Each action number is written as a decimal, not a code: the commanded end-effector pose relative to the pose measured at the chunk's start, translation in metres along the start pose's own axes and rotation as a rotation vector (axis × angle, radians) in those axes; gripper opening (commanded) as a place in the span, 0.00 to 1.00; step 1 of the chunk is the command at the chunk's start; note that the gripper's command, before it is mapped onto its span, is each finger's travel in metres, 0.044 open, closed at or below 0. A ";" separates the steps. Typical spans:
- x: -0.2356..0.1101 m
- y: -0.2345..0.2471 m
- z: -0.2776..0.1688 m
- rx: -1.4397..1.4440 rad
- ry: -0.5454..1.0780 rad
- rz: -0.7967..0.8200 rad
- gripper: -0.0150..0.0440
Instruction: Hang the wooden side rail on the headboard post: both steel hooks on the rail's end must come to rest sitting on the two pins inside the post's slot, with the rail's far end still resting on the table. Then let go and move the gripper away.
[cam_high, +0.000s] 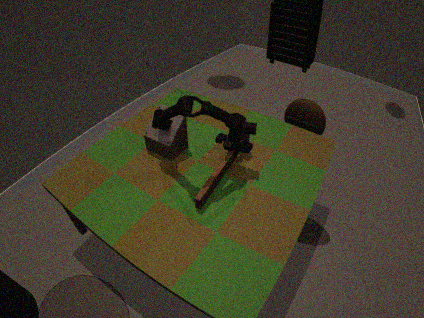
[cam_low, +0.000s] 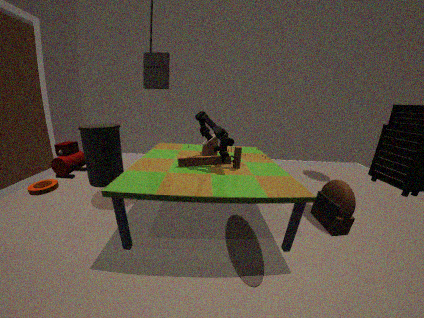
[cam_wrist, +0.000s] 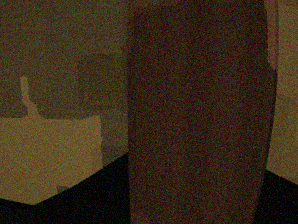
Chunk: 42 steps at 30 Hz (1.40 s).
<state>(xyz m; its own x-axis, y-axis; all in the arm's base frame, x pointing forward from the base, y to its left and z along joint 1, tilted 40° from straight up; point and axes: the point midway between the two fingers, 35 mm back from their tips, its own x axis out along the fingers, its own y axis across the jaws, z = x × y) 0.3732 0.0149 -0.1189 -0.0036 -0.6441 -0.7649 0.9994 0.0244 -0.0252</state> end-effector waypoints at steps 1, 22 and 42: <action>-0.004 0.004 -0.004 -0.003 0.003 0.012 0.25; -0.004 0.006 -0.005 -0.003 0.004 0.012 0.25; -0.004 0.005 -0.008 -0.003 0.004 0.012 0.25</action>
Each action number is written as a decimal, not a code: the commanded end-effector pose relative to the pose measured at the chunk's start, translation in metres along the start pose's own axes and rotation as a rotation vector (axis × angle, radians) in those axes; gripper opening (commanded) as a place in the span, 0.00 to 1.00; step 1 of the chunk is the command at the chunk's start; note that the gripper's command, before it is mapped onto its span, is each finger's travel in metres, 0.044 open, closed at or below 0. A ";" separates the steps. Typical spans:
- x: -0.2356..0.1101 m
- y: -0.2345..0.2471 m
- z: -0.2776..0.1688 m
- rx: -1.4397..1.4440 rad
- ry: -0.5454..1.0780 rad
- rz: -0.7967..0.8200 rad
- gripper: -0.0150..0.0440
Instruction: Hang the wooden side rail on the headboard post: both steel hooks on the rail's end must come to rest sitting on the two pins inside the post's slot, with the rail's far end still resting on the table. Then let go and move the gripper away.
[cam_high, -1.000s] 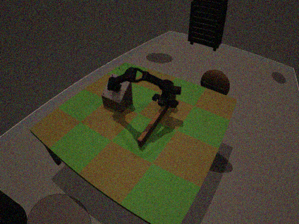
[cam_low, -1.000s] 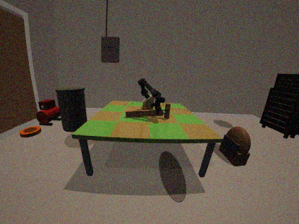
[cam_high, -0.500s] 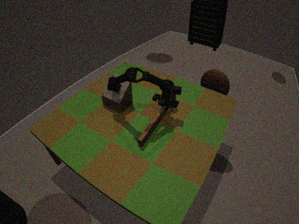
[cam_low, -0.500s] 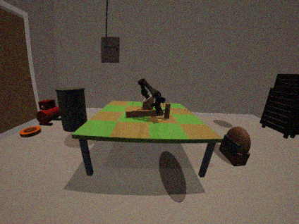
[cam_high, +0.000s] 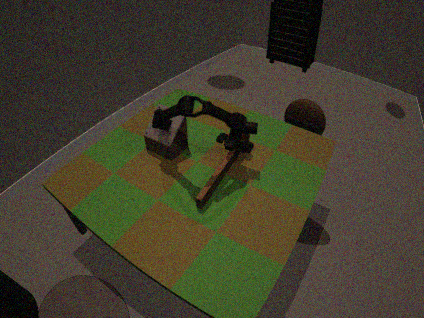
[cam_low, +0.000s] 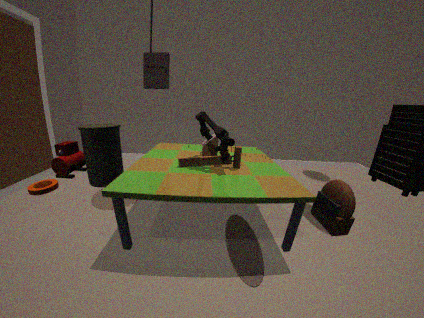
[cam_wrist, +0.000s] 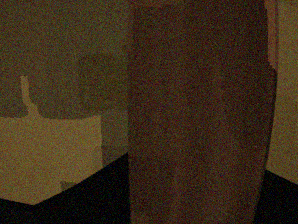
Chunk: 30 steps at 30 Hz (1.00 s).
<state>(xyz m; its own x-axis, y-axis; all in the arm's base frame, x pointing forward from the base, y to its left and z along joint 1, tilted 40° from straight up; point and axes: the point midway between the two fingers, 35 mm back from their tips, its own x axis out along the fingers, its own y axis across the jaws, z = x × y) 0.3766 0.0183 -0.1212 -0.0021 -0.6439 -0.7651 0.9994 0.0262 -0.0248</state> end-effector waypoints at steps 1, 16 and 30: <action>-0.003 0.002 -0.004 -0.002 0.003 0.011 0.25; -0.003 0.002 -0.005 -0.002 0.003 0.011 0.25; -0.004 0.002 -0.007 -0.002 0.004 0.011 0.25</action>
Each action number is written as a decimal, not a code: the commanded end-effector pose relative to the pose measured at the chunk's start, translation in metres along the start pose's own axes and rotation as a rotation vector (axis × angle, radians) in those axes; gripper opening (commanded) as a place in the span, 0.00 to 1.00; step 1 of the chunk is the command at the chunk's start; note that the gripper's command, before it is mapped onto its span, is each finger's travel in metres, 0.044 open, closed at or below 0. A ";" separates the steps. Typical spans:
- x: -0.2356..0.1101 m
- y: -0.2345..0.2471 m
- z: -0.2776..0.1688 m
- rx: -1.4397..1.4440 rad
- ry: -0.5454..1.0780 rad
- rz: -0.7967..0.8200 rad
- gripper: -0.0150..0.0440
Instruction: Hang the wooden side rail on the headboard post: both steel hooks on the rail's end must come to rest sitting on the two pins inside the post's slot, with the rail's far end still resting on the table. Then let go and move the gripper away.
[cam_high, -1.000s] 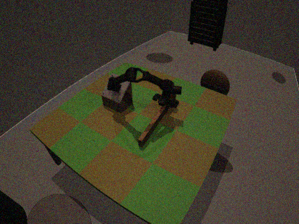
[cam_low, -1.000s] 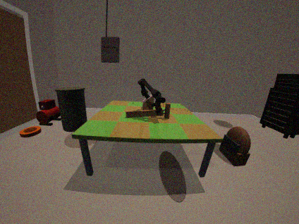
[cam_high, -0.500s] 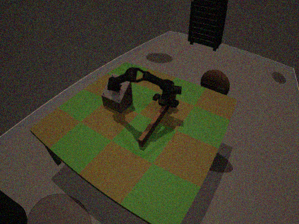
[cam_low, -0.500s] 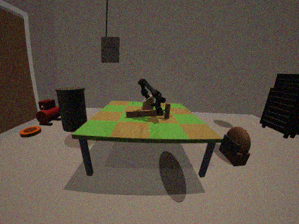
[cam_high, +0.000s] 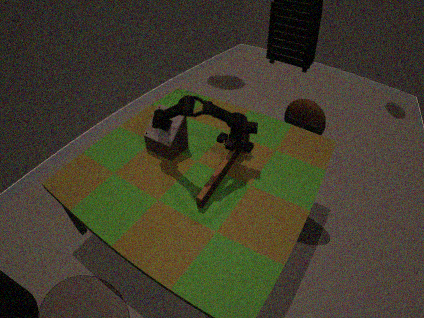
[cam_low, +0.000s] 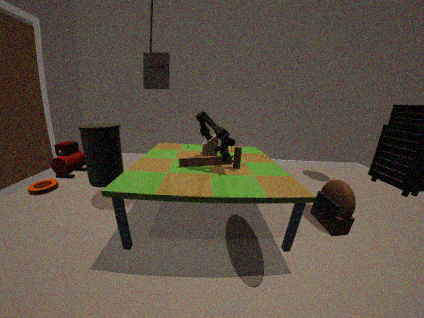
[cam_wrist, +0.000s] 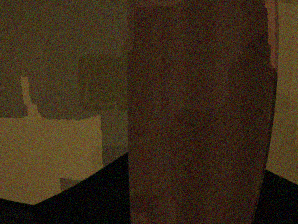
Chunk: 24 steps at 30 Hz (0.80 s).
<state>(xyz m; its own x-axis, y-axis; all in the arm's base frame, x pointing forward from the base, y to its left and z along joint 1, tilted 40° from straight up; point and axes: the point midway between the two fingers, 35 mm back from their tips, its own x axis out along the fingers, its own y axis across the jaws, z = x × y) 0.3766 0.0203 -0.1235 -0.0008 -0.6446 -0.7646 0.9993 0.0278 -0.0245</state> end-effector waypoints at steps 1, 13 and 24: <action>-0.004 0.002 -0.004 0.000 0.005 0.009 0.25; -0.004 0.002 -0.005 0.000 0.005 0.009 0.25; -0.003 0.002 -0.006 0.000 0.005 0.009 0.25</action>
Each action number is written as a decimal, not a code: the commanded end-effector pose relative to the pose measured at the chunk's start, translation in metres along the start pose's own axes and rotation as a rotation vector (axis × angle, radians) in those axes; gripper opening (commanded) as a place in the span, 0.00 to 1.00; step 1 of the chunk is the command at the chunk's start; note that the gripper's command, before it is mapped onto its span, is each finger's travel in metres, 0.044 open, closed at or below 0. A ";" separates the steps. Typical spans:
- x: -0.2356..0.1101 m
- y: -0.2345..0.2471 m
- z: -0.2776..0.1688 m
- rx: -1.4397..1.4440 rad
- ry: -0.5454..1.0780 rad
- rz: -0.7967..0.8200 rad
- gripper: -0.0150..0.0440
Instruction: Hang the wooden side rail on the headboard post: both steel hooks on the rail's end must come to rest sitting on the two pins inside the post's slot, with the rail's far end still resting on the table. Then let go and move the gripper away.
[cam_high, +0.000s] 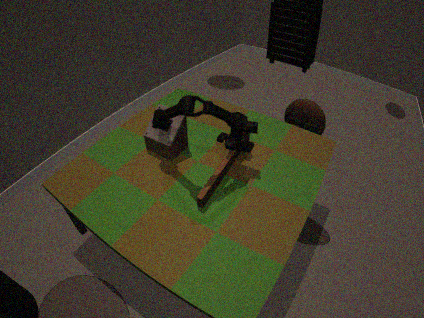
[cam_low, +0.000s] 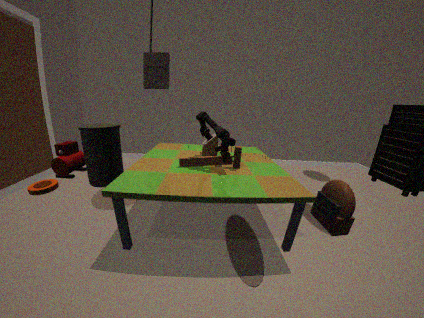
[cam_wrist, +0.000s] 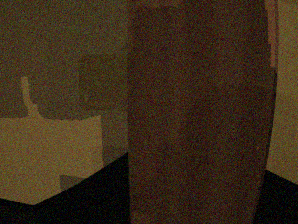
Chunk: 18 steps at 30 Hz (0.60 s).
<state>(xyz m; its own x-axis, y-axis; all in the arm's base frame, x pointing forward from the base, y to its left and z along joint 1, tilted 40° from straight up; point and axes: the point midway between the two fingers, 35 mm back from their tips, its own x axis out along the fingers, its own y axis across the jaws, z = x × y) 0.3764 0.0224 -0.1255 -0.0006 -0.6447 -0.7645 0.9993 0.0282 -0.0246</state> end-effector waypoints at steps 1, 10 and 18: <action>-0.004 0.002 -0.004 0.000 0.005 0.009 0.25; -0.005 0.002 -0.005 0.000 0.005 0.009 0.25; -0.004 0.002 -0.005 0.000 0.005 0.009 0.25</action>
<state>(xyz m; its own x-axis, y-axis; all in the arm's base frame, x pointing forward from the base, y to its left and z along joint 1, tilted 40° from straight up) 0.3761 0.0241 -0.1263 -0.0012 -0.6441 -0.7650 0.9993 0.0285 -0.0255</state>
